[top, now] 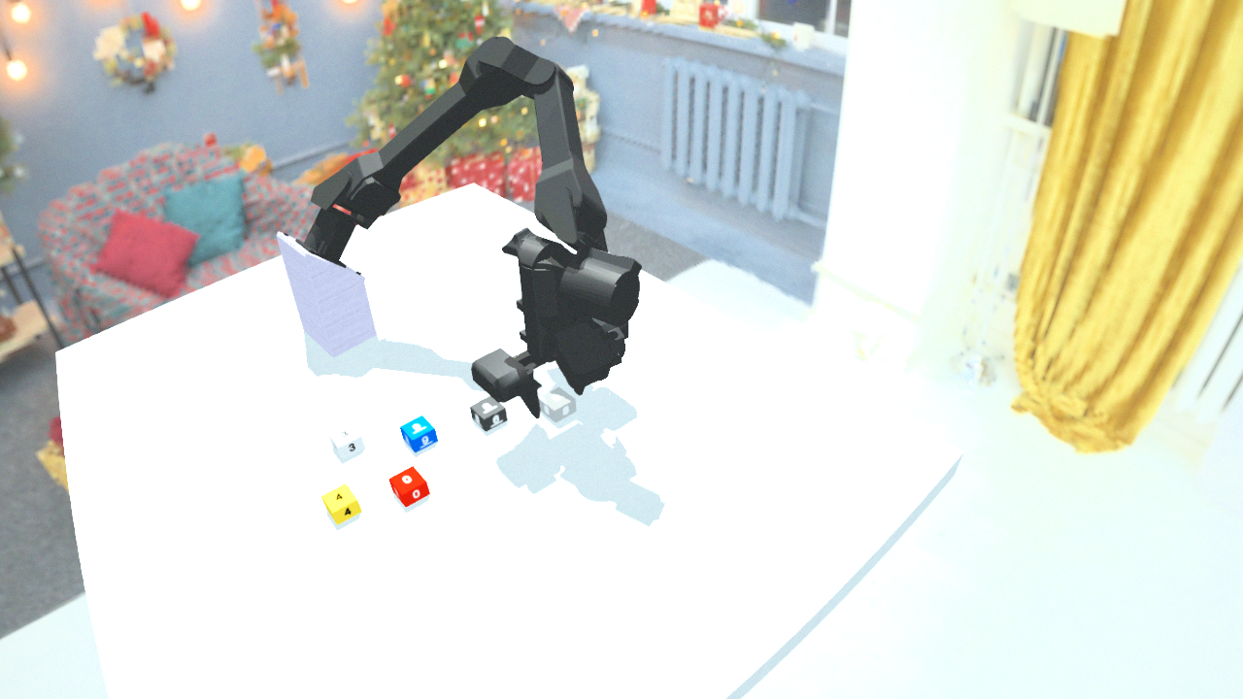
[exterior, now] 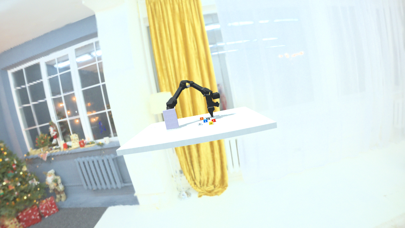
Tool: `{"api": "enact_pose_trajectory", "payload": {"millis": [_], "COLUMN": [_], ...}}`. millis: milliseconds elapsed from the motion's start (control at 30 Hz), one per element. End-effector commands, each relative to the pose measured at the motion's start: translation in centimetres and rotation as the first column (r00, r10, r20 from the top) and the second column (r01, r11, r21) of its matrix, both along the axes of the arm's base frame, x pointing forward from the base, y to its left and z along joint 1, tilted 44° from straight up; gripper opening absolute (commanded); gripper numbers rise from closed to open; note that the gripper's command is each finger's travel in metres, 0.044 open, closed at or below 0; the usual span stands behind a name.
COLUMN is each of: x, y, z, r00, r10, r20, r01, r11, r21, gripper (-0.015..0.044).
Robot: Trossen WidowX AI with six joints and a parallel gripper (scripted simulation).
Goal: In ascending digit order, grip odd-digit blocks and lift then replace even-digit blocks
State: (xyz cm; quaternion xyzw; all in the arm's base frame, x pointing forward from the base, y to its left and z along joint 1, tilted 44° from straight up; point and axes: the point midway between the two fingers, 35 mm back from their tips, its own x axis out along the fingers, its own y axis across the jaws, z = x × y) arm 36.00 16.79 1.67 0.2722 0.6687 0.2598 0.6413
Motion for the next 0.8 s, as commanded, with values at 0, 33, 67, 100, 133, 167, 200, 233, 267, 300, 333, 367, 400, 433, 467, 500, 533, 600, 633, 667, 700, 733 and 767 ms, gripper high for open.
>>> {"api": "enact_pose_trajectory", "payload": {"millis": [0, 33, 67, 100, 133, 167, 200, 233, 267, 300, 333, 367, 400, 433, 467, 500, 533, 600, 633, 667, 700, 733, 767], "x": [0.0, 0.0, 0.0, 0.0, 0.0, 0.1, 0.1, 0.1, 0.1, 0.1, 0.1, 0.1, 0.1, 0.1, 0.3, 0.4, 0.5, 0.4, 0.4, 0.4, 0.4, 0.4, 0.4], "y": [0.0, 0.0, 0.0, 0.0, -0.2, -0.8, -1.7, -2.3, -2.5, -2.5, -2.5, -2.5, -2.5, -2.8, -3.5, -4.7, -6.1, -8.0, -8.2, -8.2, -8.2, -8.2, -8.2], "z": [-0.1, -0.1, -0.1, -0.1, 0.1, 0.7, 1.7, 2.3, 2.5, 2.5, 2.5, 2.5, 2.5, 2.7, 3.4, 4.6, 6.0, 8.0, 8.3, 8.3, 8.3, 8.3, 8.3], "r00": [1.0, 1.0, 1.0, 1.0, 1.0, 1.0, 1.0, 1.0, 1.0, 1.0, 1.0, 1.0, 1.0, 1.0, 1.0, 1.0, 1.0, 1.0, 1.0, 1.0, 1.0, 1.0, 1.0], "r10": [-0.002, -0.002, -0.002, -0.002, -0.002, -0.002, -0.002, -0.002, -0.002, -0.002, -0.002, -0.002, -0.002, -0.002, -0.002, -0.002, -0.002, -0.002, -0.002, -0.002, -0.002, -0.002, -0.002], "r20": [-0.002, -0.002, -0.002, -0.002, -0.002, -0.002, -0.002, -0.002, -0.002, -0.002, -0.002, -0.002, -0.002, -0.002, -0.002, -0.002, -0.002, -0.002, -0.002, -0.002, -0.002, -0.002, -0.002], "r01": [0.002, 0.002, 0.002, 0.002, 0.002, 0.002, 0.002, 0.002, 0.002, 0.002, 0.002, 0.002, 0.002, 0.002, 0.002, 0.002, 0.002, 0.002, 0.002, 0.002, 0.002, 0.002, 0.002], "r11": [1.0, 1.0, 1.0, 1.0, 1.0, 1.0, 1.0, 1.0, 1.0, 1.0, 1.0, 1.0, 1.0, 1.0, 1.0, 1.0, 1.0, 1.0, 1.0, 1.0, 1.0, 1.0, 1.0], "r21": [-0.001, -0.001, -0.001, -0.001, -0.001, -0.002, -0.003, -0.003, -0.003, -0.003, -0.003, -0.003, -0.003, -0.003, -0.005, -0.006, -0.007, -0.006, -0.006, -0.006, -0.006, -0.006, -0.006], "gripper": [0.04, 0.04, 0.04, 0.04, 0.04, 0.04, 0.04, 0.04, 0.04, 0.04, 0.04, 0.04, 0.04, 0.0374, 0.0348, 0.0321, 0.0295, 0.0242, 0.0216, 0.019, 0.0164, 0.0138, 0.012]}}
